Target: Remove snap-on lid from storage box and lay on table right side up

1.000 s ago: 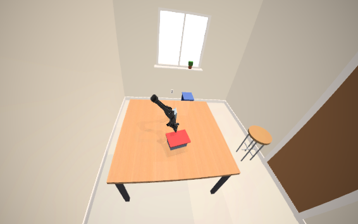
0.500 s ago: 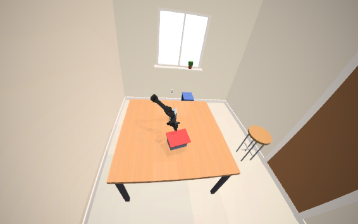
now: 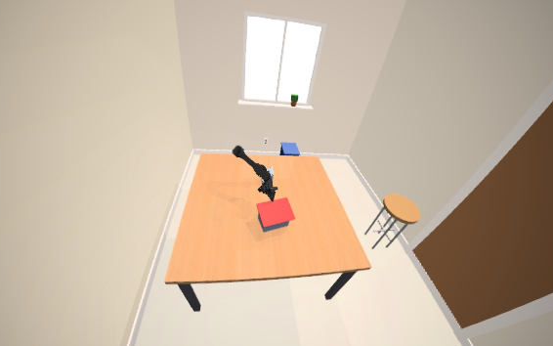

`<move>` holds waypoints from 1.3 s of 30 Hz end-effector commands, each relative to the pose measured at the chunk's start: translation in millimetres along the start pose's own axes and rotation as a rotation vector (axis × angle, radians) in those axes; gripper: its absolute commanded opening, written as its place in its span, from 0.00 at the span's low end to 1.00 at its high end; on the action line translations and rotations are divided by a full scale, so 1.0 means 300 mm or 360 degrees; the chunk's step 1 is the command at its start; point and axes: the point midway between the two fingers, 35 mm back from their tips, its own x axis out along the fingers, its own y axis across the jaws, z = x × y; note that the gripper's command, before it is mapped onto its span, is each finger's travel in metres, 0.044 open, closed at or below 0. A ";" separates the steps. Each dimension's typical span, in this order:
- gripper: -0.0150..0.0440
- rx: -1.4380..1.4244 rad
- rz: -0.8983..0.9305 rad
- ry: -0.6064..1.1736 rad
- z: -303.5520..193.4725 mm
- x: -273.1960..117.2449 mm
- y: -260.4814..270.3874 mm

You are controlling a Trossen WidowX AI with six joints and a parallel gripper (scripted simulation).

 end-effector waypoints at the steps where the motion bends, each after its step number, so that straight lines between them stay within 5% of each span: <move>1: 0.25 0.0011 0.0020 -0.0005 0.003 -0.017 0.030; 39: 0.25 0.0012 0.0019 -0.0002 0.002 -0.124 0.155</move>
